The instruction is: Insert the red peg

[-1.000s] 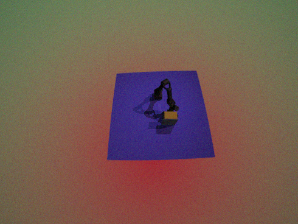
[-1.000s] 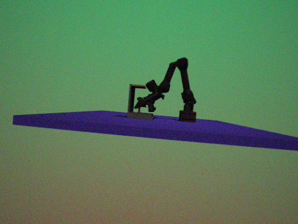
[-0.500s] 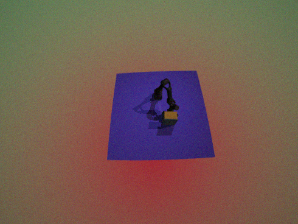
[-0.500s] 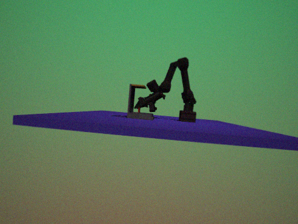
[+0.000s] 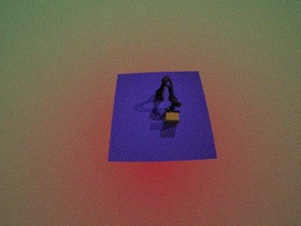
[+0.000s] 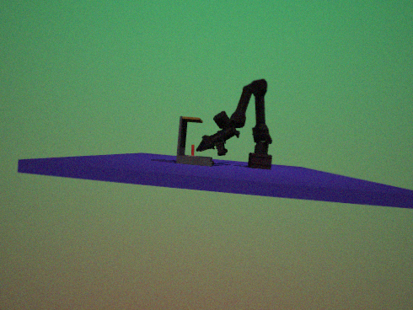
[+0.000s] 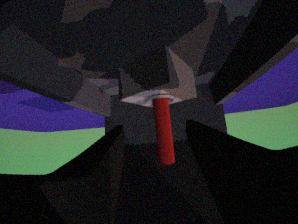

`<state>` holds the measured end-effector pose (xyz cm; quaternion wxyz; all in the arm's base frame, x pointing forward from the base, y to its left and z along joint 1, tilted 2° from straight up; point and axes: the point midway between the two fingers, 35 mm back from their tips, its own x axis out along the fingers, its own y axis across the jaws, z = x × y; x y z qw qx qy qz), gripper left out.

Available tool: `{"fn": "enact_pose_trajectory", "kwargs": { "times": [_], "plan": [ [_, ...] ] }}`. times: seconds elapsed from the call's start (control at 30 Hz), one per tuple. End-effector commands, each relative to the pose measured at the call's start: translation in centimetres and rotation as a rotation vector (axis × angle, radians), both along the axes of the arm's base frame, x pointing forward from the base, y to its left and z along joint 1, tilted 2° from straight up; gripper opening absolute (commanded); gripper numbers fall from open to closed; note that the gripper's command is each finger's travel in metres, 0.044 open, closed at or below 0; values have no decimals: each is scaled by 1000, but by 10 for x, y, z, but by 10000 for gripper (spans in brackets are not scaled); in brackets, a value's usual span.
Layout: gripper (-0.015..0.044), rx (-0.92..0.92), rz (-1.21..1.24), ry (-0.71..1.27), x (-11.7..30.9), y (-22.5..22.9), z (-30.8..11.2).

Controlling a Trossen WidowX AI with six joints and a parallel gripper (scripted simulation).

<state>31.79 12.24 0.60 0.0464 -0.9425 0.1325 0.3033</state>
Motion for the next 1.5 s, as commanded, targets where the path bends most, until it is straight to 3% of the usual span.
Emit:
{"fn": "enact_pose_trajectory", "kwargs": {
  "times": [0.0,0.03,0.33,1.1,1.47],
  "plan": [
    [220,-2,0,4,-18,0,-1],
    [220,-2,0,4,-20,0,-1],
    [440,2,-2,11,-34,7,18],
    [440,0,0,10,-85,6,79],
    [440,0,0,10,-87,6,81]
  ]
}}
